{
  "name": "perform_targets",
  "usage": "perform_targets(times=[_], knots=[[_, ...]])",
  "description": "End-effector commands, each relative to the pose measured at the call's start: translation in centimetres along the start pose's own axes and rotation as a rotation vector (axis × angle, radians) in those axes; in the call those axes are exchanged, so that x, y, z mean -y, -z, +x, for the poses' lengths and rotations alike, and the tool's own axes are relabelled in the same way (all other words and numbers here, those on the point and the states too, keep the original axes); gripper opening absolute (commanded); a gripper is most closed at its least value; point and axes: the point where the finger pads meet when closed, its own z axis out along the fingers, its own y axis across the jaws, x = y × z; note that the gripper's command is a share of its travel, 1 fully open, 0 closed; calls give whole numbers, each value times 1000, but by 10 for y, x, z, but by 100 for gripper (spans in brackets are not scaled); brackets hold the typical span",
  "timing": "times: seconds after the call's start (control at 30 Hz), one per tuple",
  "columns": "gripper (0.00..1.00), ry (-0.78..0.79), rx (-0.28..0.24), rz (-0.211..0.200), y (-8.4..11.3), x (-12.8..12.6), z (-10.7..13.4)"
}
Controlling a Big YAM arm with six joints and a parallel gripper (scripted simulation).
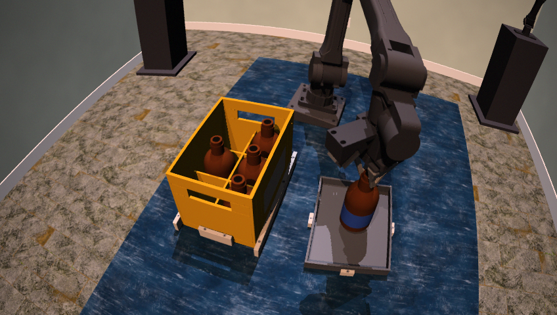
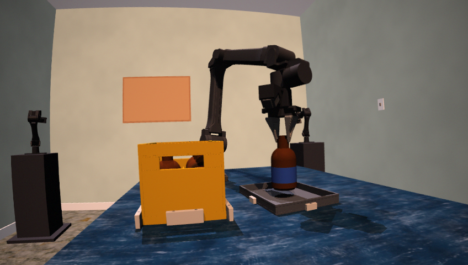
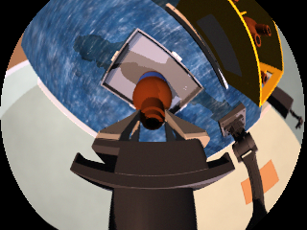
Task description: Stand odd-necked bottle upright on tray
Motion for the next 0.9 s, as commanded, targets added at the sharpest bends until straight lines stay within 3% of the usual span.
perform_targets(times=[0.0,0.87], knots=[[0,-1,17,-31,9,-10,-1],[0,0,18,-34,8,-8,0]])
